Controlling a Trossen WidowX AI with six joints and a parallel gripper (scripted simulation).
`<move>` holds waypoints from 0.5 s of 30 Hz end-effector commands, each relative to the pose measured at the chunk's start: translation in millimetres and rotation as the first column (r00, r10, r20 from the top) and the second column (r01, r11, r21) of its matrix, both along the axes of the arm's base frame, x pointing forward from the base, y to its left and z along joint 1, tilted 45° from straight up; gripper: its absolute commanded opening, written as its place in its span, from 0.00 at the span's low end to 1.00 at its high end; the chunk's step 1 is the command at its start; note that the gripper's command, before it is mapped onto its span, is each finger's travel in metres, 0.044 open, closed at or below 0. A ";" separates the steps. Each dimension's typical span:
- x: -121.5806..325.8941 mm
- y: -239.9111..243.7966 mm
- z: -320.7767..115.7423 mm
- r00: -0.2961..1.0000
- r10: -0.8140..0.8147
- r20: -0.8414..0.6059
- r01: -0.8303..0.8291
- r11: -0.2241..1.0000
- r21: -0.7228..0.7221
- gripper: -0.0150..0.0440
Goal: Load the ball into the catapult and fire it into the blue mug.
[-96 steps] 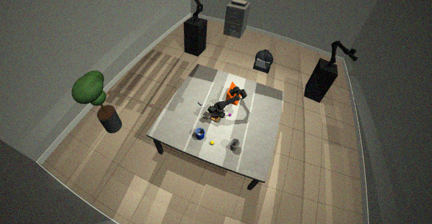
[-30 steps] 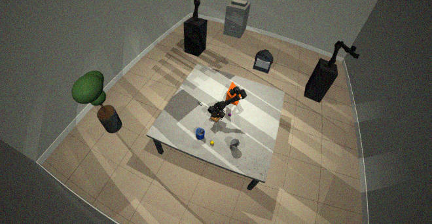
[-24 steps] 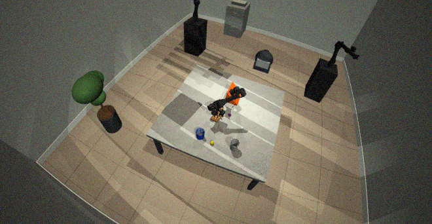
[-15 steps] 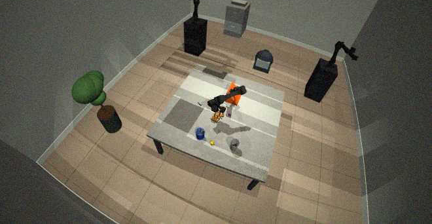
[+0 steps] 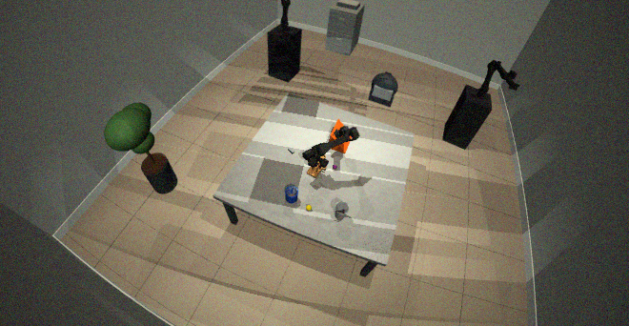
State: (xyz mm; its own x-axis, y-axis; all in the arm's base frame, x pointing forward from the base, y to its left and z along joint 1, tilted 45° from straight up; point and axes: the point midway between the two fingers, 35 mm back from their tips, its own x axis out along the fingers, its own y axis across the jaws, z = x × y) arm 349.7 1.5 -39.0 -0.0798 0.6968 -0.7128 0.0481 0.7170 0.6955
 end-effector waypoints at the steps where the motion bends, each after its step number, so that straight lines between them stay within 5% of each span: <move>1: 0.4 0.6 -2.8 1.000 -0.016 0.002 0.016 1.000 0.003 1.00; 15: -0.6 17.1 -18.9 1.000 -0.016 0.002 0.016 1.000 0.004 1.00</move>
